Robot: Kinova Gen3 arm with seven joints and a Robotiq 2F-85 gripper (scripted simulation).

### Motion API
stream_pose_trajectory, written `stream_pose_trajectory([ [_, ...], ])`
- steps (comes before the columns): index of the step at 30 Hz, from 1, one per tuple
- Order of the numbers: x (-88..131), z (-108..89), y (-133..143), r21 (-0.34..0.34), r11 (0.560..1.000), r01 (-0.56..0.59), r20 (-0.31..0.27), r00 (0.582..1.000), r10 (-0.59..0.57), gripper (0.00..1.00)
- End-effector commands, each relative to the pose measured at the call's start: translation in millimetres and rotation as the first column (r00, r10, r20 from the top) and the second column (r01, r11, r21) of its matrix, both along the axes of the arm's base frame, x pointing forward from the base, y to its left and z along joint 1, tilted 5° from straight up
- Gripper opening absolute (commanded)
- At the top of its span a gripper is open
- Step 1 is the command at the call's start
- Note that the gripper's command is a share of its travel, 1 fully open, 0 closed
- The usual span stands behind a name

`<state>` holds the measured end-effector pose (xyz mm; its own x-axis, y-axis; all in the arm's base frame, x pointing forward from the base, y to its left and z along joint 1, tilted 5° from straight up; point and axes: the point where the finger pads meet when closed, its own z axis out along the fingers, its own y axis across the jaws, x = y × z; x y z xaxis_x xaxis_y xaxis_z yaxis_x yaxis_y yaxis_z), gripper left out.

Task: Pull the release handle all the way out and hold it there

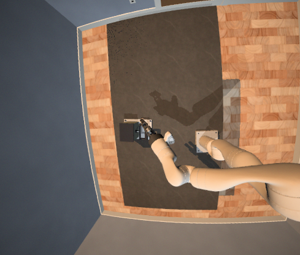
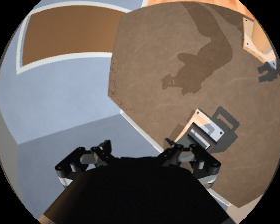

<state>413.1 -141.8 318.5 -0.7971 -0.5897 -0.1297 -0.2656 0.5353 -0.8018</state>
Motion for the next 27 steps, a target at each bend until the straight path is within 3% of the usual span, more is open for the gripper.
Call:
stream_pose_trajectory([
  [1, 1, -3.1, -1, 0.021, 0.999, 0.029, 0.005, 1.0, -0.029, 1.0],
  [9, -2, -18.8, -5, 0.136, 0.975, 0.175, 0.027, 0.983, -0.18, 1.0],
  [14, -5, -39.2, -7, 0.276, 0.895, 0.35, 0.033, 0.927, -0.373, 1.0],
  [18, -6, -59.1, -5, 0.399, 0.768, 0.501, 0.014, 0.834, -0.551, 1.0],
  [22, -7, -80.7, 2, 0.513, 0.582, 0.63, -0.032, 0.692, -0.721, 1.0],
  [24, -7, -80.7, 2, 0.513, 0.582, 0.63, -0.032, 0.692, -0.721, 1.0],
  [27, -5, -96.8, 9, 0.583, 0.413, 0.699, -0.083, 0.557, -0.826, 1.0],
])
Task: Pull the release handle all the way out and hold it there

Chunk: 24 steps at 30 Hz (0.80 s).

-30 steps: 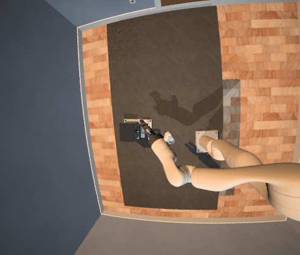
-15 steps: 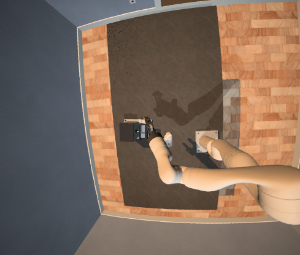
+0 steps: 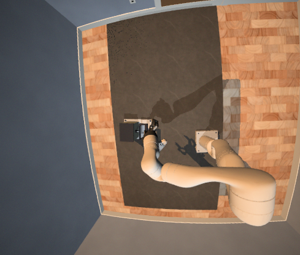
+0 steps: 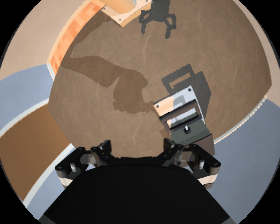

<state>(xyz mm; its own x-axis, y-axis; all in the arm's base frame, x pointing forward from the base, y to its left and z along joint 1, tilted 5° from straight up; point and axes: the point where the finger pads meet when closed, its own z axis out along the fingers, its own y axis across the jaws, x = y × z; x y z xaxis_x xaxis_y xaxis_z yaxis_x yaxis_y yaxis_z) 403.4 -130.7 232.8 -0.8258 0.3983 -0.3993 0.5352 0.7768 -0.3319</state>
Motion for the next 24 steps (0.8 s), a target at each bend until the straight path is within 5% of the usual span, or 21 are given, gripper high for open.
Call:
stream_pose_trajectory([
  [1, 5, -16.2, 1, 0.059, 0.99, 0.126, 0.001, 0.992, -0.126, 1.0],
  [6, 13, -39.9, 18, 0.204, 0.897, 0.393, 0.009, 0.915, -0.403, 1.0],
  [12, 27, -61.2, 37, 0.333, 0.71, 0.621, -0.03, 0.759, -0.65, 1.0],
  [14, 27, -61.2, 37, 0.333, 0.71, 0.621, -0.03, 0.759, -0.65, 1.0],
  [19, 38, -72.5, 50, 0.394, 0.561, 0.728, -0.074, 0.634, -0.77, 1.0],
  [24, 46, -78.6, 57, 0.424, 0.463, 0.779, -0.107, 0.55, -0.828, 1.0],
])
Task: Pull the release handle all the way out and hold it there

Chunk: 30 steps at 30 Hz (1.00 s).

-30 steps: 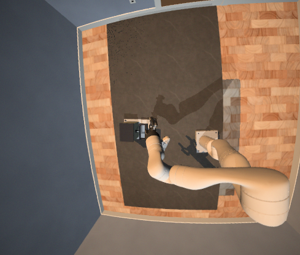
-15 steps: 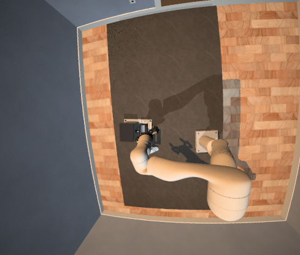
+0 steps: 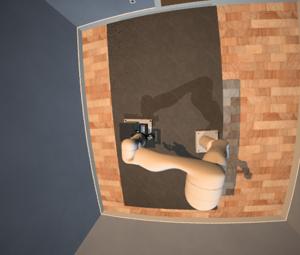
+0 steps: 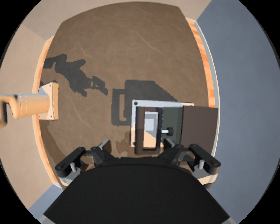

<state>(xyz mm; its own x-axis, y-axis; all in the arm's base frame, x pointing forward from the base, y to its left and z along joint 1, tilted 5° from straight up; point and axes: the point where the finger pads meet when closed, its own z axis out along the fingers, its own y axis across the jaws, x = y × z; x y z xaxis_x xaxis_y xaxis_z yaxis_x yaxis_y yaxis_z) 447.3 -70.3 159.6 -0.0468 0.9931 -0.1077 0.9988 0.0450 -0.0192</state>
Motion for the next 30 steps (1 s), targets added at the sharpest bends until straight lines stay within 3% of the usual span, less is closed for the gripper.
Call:
stream_pose_trajectory([
  [1, 3.4, -6.1, -2.0, 0.011, 0.999, 0.037, -0.007, 0.999, -0.036, 1.0],
  [12, 6.2, -7.9, 0.3, 0.026, 0.997, 0.07, -0.005, 0.998, -0.069, 1.0],
  [13, 6.2, -7.9, 0.3, 0.026, 0.997, 0.07, -0.005, 0.998, -0.069, 0.0],
  [30, 6.2, -7.9, 0.3, 0.026, 0.997, 0.07, -0.005, 0.998, -0.069, 0.0],
])
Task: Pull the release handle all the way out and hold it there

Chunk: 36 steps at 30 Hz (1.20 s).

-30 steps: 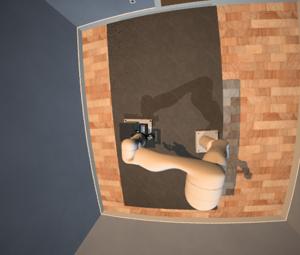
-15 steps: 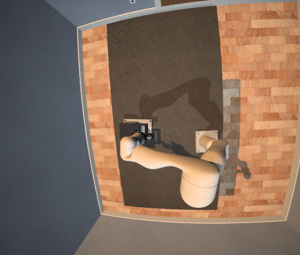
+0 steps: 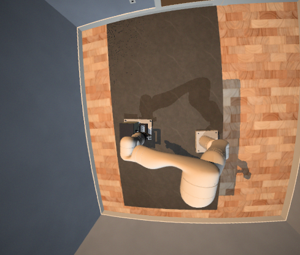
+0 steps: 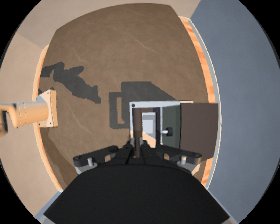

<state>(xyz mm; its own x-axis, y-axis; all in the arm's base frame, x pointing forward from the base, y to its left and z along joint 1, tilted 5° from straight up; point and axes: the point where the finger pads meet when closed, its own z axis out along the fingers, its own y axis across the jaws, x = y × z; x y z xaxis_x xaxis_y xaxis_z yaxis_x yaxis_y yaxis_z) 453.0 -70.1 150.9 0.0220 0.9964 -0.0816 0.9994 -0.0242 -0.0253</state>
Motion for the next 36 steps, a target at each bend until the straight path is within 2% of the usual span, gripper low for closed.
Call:
stream_pose_trajectory([
  [1, 0.5, 0.8, 0.0, 0.0, 1.0, 0.0, 0.002, 1.0, 0.0, 0.0],
  [25, 0.5, 0.8, 0.0, 0.0, 1.0, 0.0, 0.002, 1.0, 0.0, 0.0],
  [26, 0.5, 0.8, 0.0, 0.0, 1.0, 0.0, 0.002, 1.0, 0.0, 0.5],
  [36, 0.5, 0.8, 0.0, 0.0, 1.0, 0.0, 0.002, 1.0, 0.0, 0.5],
])
